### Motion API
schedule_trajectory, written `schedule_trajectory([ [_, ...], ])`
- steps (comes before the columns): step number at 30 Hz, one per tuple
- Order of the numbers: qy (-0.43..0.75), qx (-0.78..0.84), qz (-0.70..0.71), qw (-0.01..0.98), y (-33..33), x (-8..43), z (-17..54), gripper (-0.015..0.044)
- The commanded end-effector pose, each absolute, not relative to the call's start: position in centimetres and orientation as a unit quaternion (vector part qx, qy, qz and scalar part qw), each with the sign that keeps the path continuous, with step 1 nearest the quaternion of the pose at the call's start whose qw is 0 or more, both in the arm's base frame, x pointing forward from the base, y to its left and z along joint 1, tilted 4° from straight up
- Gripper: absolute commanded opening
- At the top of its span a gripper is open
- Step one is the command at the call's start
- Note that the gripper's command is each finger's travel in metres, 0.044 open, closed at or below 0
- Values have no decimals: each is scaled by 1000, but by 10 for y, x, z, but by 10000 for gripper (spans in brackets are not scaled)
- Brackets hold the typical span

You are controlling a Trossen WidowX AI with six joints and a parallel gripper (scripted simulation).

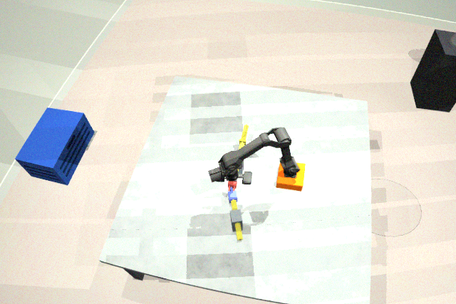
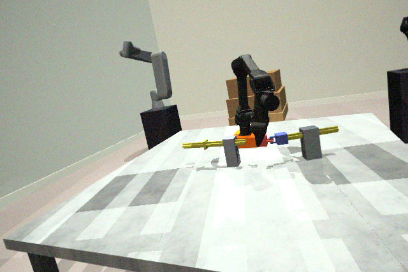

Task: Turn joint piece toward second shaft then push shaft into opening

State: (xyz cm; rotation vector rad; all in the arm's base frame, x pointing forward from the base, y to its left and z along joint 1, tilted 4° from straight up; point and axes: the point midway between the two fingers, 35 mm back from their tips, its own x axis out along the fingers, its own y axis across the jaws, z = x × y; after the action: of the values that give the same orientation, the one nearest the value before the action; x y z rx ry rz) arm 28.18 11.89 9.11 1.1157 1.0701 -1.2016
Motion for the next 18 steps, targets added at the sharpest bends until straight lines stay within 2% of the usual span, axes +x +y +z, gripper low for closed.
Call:
schedule_trajectory([
  [1,476,455,-489,572,119,283,98,440],
  [18,611,296,-309,667,116,286,151,440],
])
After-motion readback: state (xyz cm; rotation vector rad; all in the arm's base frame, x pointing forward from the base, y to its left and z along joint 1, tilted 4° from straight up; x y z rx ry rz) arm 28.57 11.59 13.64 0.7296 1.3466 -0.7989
